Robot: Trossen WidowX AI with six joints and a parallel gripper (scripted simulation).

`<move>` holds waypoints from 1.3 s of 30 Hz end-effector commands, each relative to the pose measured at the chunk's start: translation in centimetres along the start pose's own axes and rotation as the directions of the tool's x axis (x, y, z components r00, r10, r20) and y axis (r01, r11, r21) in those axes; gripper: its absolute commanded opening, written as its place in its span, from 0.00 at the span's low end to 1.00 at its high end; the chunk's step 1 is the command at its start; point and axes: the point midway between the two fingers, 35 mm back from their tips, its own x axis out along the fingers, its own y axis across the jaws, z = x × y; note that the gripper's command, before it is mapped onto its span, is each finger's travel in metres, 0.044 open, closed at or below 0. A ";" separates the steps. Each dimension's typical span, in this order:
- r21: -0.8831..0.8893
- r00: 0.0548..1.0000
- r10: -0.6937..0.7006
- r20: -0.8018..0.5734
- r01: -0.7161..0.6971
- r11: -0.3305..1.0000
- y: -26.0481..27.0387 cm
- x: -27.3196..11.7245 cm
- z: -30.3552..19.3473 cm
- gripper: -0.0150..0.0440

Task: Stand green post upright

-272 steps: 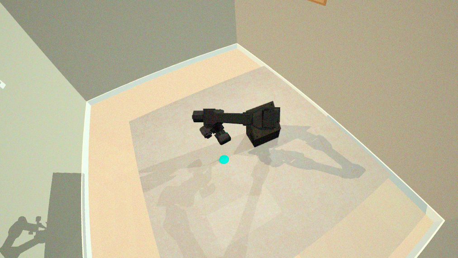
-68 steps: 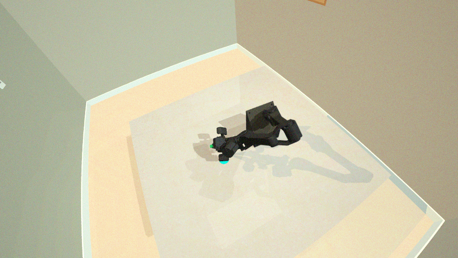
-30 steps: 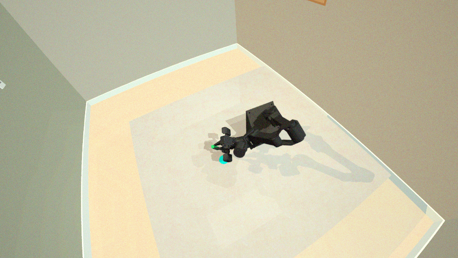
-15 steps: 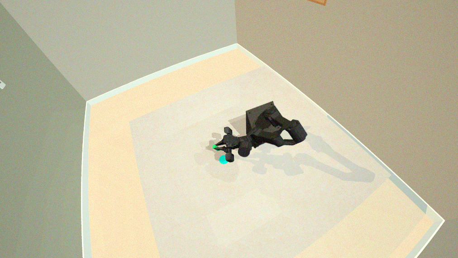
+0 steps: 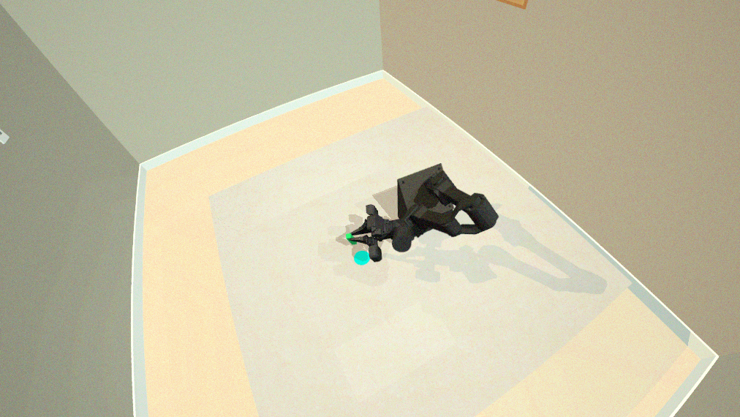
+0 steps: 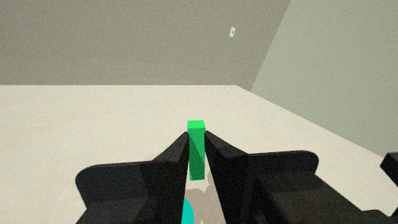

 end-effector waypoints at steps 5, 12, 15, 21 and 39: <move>0.045 0.999 0.017 0.046 -0.019 0.999 0.1 -0.9 0.6 0.29; 0.081 0.996 0.033 0.085 -0.040 0.996 0.2 -1.6 1.0 0.29; 0.097 0.994 0.040 0.101 -0.050 0.994 0.2 -2.0 1.2 0.29; 0.129 0.990 0.052 0.134 -0.070 0.989 0.3 -2.7 1.6 0.29; 0.159 0.985 0.063 0.163 -0.089 0.983 0.3 -3.3 2.0 0.29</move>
